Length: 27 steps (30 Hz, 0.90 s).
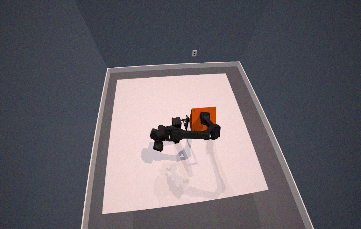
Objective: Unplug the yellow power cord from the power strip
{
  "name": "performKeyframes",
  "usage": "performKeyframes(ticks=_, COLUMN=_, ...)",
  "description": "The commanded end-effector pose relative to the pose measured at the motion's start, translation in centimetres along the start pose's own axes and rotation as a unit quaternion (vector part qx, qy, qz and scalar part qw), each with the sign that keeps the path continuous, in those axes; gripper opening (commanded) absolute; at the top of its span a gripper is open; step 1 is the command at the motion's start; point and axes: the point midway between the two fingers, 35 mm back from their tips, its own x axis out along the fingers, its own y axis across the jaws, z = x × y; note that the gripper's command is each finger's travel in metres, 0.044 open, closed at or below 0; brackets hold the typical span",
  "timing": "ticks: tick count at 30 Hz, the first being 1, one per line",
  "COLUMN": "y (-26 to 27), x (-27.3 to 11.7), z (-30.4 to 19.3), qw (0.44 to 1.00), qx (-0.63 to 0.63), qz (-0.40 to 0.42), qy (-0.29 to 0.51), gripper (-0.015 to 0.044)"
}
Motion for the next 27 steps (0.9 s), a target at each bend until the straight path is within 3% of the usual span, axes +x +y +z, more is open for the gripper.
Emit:
performKeyframes(ticks=1, y=-7.2, x=0.1, z=1.3, qw=0.993, qx=0.091, qz=-0.069, qy=0.016, gripper=0.0160)
performKeyframes(ticks=10, y=-17.9, x=-2.0, z=0.3, qw=0.947, qx=0.271, qz=-0.159, qy=0.060, gripper=0.0160)
performKeyframes(ticks=14, y=-21.5, x=-3.3, z=-1.8, qw=0.900, qx=0.382, qz=-0.188, qy=0.098, gripper=0.0160)
performKeyframes(ticks=17, y=-24.2, x=-5.0, z=-4.5, qw=0.832, qx=0.495, qz=-0.209, qy=0.142, gripper=0.0160)
performKeyframes(ticks=27, y=-24.8, x=-5.4, z=-5.1, qw=0.811, qx=0.522, qz=-0.212, qy=0.154, gripper=0.0160)
